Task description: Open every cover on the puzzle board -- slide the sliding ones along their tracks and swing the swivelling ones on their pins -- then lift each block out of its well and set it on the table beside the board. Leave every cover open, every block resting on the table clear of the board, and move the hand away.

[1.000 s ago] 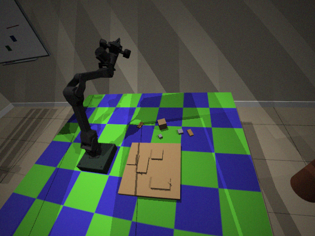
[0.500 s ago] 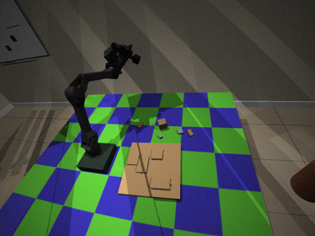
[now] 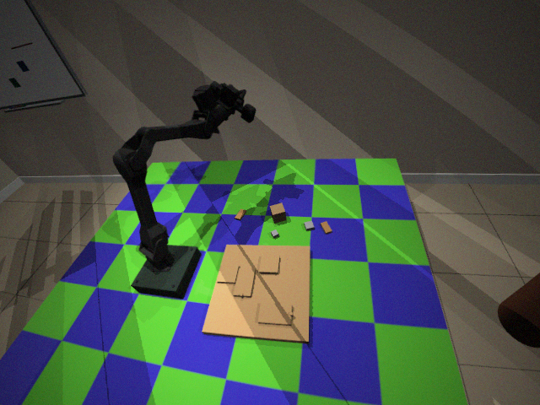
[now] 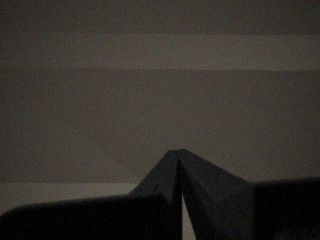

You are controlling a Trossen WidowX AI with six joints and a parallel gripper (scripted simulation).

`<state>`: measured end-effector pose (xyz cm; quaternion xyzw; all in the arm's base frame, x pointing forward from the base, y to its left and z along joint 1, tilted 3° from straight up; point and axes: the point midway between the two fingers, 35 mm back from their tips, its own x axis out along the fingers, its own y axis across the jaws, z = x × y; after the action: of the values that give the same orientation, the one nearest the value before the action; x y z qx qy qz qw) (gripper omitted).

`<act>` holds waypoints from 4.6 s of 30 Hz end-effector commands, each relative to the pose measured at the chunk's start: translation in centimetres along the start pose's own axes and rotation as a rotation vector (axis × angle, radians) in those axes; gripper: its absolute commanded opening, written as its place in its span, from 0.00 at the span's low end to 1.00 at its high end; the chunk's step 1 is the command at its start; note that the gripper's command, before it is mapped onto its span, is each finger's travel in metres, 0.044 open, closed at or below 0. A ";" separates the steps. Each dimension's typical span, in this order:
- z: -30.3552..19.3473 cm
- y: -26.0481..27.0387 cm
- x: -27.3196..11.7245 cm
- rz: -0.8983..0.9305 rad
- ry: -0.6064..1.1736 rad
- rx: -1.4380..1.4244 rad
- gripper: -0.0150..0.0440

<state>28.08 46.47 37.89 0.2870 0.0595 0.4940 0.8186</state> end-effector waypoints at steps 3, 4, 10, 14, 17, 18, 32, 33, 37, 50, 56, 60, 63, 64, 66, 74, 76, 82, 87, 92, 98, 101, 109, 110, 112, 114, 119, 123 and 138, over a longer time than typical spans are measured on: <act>-0.2 -2.9 -0.2 -0.069 0.040 -0.031 0.25; -0.2 -3.4 -0.3 -0.082 0.047 -0.036 0.25; -0.4 -6.6 -0.8 -0.162 0.092 -0.062 0.25; -0.5 -8.7 -1.3 -0.216 0.123 -0.077 0.25; -0.6 -10.3 -1.7 -0.255 0.147 -0.087 0.25; -0.7 -10.8 -1.9 -0.268 0.155 -0.090 0.25; -1.0 -17.9 -4.8 -0.450 0.271 -0.121 0.25; -1.0 -18.3 -5.1 -0.462 0.280 -0.122 0.25; -1.1 -20.2 -6.2 -0.513 0.315 -0.126 0.25; -1.4 -25.8 -10.5 -0.673 0.435 -0.122 0.25; -1.6 -28.1 -12.8 -0.744 0.493 -0.111 0.25; -1.7 -29.5 -14.5 -0.791 0.533 -0.101 0.25; -1.8 -30.5 -15.8 -0.825 0.563 -0.092 0.25; -1.9 -30.8 -16.2 -0.836 0.573 -0.088 0.25; -1.9 -31.5 -17.1 -0.859 0.594 -0.080 0.25; -2.3 -33.6 -20.9 -0.946 0.679 -0.042 0.25; -2.3 -34.1 -21.9 -0.967 0.700 -0.031 0.25; -2.6 -35.3 -24.9 -1.027 0.765 0.008 0.25; -2.9 -36.0 -27.4 -1.074 0.821 0.046 0.25; -3.2 -36.6 -30.0 -1.117 0.876 0.090 0.25; -3.6 -36.9 -33.2 -1.164 0.943 0.150 0.25; -3.8 -36.9 -34.8 -1.185 0.977 0.183 0.25; -4.3 -36.5 -39.0 -1.234 1.068 0.286 0.25; -4.4 -36.4 -39.5 -1.239 1.079 0.300 0.25; -4.5 -36.2 -40.5 -1.248 1.102 0.328 0.25; -4.7 -36.0 -41.5 -1.257 1.124 0.358 0.25; -4.9 -35.4 -43.2 -1.268 1.161 0.412 0.25; -4.9 -35.4 -43.2 -1.268 1.161 0.412 0.25; -5.0 -35.5 -43.2 -1.268 1.161 0.412 0.25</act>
<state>31.87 -0.29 7.01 0.0453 0.7013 -0.0087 0.7114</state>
